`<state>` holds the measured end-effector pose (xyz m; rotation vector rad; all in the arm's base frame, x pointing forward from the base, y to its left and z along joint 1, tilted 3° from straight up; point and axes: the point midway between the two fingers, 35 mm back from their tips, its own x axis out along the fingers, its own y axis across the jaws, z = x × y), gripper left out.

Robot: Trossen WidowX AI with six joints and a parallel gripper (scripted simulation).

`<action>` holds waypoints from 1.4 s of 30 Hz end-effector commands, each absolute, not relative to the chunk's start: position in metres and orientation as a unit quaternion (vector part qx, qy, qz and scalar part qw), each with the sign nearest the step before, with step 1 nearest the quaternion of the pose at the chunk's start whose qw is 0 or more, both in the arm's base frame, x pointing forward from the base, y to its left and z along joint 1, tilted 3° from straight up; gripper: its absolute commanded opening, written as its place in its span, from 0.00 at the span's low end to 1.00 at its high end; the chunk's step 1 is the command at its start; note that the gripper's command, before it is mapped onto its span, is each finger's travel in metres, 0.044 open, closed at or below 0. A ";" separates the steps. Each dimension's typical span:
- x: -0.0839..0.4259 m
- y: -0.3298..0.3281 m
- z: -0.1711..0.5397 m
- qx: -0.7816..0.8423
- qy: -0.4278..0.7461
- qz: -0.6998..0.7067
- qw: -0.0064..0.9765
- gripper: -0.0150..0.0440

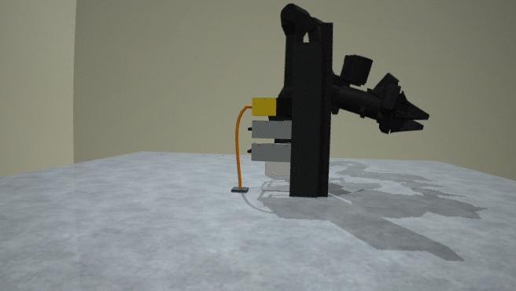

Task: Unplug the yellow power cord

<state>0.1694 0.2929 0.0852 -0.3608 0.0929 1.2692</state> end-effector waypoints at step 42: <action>0.378 0.203 0.226 0.212 0.250 0.227 0.917 0.53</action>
